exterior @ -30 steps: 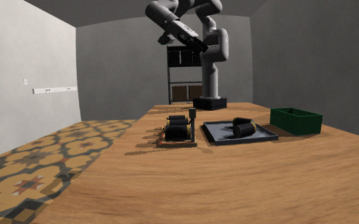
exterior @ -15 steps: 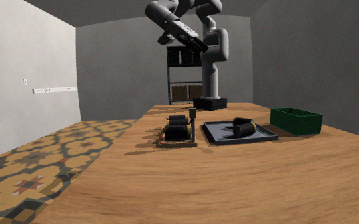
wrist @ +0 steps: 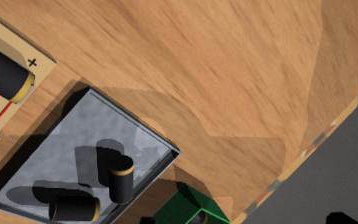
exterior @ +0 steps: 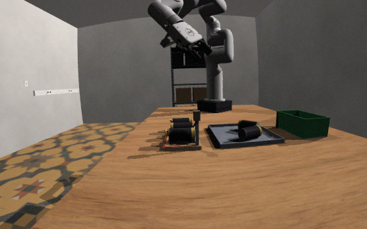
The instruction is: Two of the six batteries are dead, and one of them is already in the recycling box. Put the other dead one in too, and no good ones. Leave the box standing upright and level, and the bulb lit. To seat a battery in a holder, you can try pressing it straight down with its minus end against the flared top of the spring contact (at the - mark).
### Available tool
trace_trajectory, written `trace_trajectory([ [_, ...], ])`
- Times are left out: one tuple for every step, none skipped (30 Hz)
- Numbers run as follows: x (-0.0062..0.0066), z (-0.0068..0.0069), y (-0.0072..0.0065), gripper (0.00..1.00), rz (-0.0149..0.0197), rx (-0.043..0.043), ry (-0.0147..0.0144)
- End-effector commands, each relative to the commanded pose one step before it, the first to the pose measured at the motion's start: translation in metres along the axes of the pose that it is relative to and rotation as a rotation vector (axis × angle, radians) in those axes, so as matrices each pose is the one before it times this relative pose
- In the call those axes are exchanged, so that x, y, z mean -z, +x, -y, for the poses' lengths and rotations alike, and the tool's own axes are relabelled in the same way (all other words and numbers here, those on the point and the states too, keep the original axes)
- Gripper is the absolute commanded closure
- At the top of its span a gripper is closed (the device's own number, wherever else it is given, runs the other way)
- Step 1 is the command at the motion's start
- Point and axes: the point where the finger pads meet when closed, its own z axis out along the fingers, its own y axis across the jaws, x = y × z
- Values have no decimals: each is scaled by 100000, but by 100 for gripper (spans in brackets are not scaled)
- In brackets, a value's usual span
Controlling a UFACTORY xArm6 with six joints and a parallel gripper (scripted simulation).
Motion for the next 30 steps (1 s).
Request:
trace_trajectory([
  [-187,1314,464,0,-5155,-17714,2616],
  [0,0,0,0,0,0,0],
  [-99,425,78,0,-1373,-5505,974],
  [-106,449,49,0,-1368,-5757,1114],
  [0,0,0,0,0,0,0],
  [-113,470,15,0,-1341,-5990,1258],
  [-120,486,-24,0,-1292,-6202,1403],
  [0,0,0,0,0,0,0],
  [-127,498,-67,0,-1221,-6394,1545],
  [-112,423,-95,0,-955,-5514,1407],
  [0,0,0,0,0,0,0],
  [0,0,0,0,0,0,0],
  [-138,502,-155,0,-1028,-6686,1790],
  [-144,495,-205,0,-892,-6814,1907],
  [-24,76,-40,0,-128,-1092,312],
  [-127,403,-222,0,-611,-5839,1699],
  [-24,72,-47,0,-100,-1094,323],
  [-156,455,-315,0,-537,-7009,2101],
  [0,0,0,0,0,0,0],
  [-160,425,-363,0,-350,-7061,2156],
  [0,0,0,0,0,0,0],
  [-164,387,-407,0,-153,-7090,2187],
  [0,0,0,0,0,0,0],
  [-168,344,-447,0,49,-7095,2193],
  [0,0,0,0,0,0,0],
  [-171,295,-481,0,251,-7077,2171],
  [0,0,0,0,0,0,0],
  [0,0,0,0,0,0,0],
  [0,0,0,0,0,0,0],
  [-173,241,-508,0,449,-7036,2124],
])
